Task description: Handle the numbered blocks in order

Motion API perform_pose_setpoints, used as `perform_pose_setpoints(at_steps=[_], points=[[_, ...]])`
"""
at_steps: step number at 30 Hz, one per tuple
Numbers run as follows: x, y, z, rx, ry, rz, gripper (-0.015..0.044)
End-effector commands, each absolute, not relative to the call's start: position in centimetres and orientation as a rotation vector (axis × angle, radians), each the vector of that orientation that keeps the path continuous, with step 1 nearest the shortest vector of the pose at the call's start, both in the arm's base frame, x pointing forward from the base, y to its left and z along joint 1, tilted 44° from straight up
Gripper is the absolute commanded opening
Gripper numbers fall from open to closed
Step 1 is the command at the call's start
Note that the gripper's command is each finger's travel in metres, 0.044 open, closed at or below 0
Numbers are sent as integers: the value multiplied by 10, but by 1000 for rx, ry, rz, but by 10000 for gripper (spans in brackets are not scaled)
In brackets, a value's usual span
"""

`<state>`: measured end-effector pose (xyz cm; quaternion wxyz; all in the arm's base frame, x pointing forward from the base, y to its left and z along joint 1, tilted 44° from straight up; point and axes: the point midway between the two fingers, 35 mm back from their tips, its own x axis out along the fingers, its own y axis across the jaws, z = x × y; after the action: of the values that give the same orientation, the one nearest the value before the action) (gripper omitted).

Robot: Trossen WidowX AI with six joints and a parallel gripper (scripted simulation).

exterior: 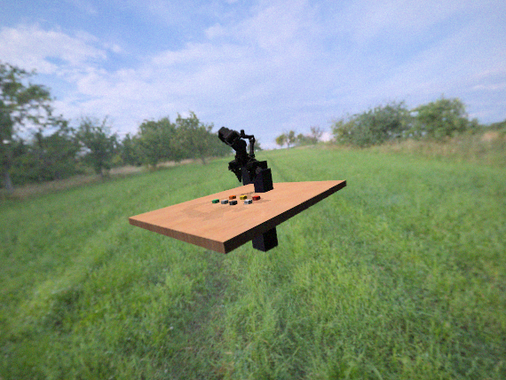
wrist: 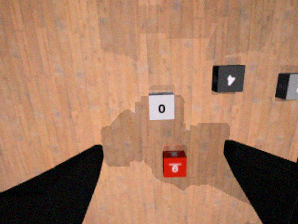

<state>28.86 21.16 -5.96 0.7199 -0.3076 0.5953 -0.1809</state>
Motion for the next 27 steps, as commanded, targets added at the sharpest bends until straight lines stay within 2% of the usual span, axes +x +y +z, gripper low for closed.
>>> perform_pose_setpoints(at_steps=[1,27], points=[[297,170,-103,-700,1332,-423,400],[305,141,-133,-703,1330,-425,400]])
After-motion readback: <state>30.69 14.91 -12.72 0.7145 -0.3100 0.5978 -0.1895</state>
